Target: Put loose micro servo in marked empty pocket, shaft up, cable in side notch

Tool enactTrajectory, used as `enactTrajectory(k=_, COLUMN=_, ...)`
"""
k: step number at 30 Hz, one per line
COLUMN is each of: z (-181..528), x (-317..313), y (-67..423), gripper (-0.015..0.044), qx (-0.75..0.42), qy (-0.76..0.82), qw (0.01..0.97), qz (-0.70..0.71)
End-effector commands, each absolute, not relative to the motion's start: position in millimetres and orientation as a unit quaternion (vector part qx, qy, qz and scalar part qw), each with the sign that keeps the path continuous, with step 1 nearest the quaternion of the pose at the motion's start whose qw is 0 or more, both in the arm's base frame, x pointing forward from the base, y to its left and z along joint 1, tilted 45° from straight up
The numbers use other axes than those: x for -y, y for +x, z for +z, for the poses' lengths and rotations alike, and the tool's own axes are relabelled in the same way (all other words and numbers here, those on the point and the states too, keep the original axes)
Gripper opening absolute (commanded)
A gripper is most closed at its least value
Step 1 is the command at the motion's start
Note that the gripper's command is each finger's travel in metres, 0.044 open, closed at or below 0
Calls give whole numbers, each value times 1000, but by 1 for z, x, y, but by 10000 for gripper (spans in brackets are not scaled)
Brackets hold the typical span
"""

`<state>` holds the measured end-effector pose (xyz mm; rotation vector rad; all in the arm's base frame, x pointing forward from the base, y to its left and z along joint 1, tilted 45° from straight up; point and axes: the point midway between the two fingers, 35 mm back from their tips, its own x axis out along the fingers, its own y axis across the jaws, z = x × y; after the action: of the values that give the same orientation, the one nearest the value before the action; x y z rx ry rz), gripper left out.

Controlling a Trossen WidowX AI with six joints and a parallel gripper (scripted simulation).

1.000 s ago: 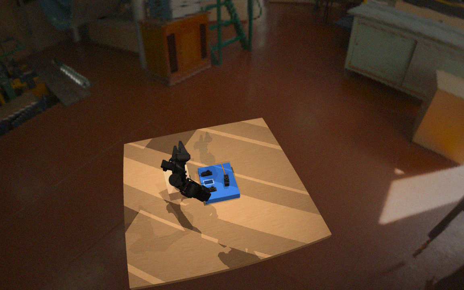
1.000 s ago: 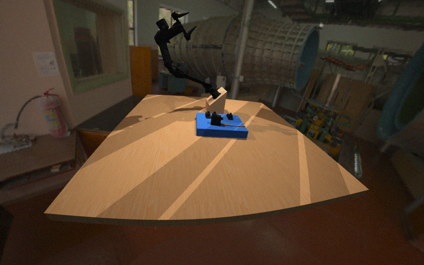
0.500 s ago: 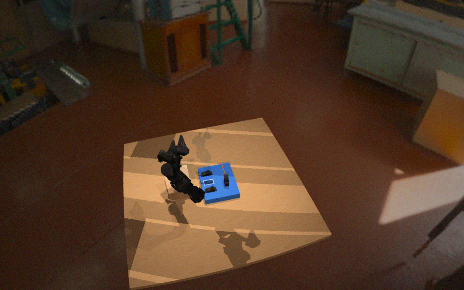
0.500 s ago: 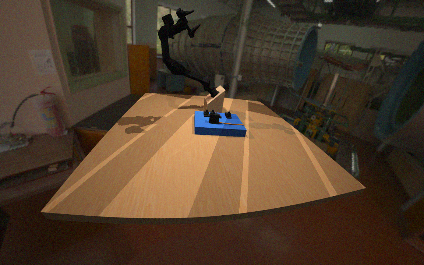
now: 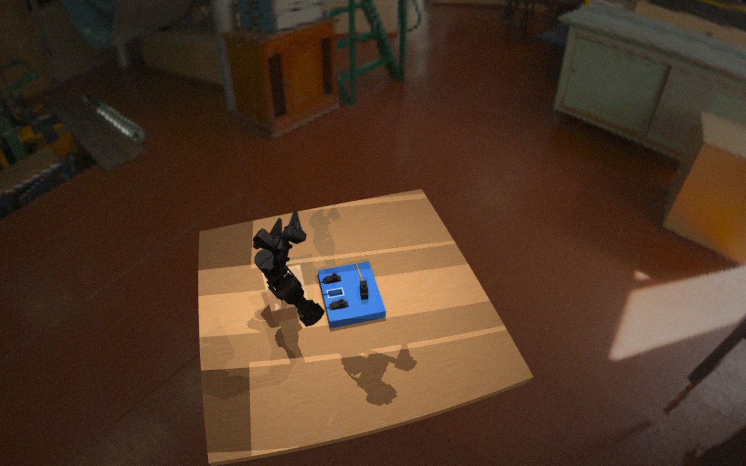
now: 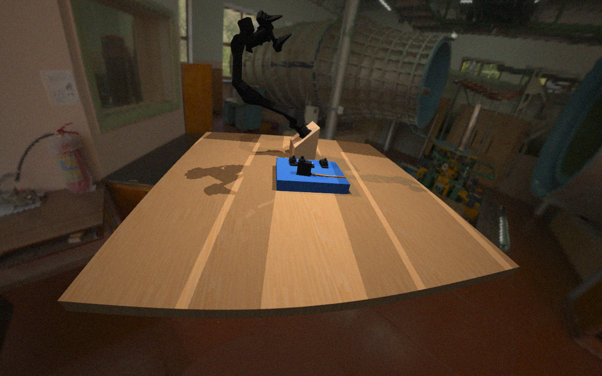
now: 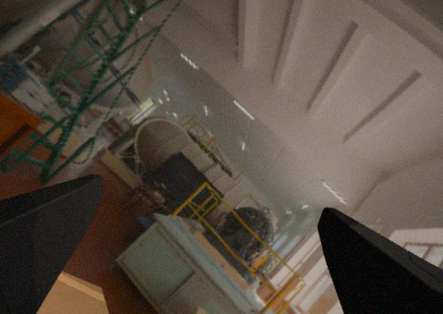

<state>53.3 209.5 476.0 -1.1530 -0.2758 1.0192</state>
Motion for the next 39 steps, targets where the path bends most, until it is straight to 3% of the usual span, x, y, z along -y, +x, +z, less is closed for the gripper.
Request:
enactTrajectory(k=1, z=470, x=-215, y=58, gripper=440, qx=104, qy=-515, qw=721, qz=453)
enactTrajectory(k=19, z=427, x=-244, y=99, gripper=440, qx=-33, qy=-466, qw=791, qz=395)
enactTrajectory(k=39, z=403, x=-251, y=128, gripper=440, qx=-96, qy=-443, qw=818, qz=353)
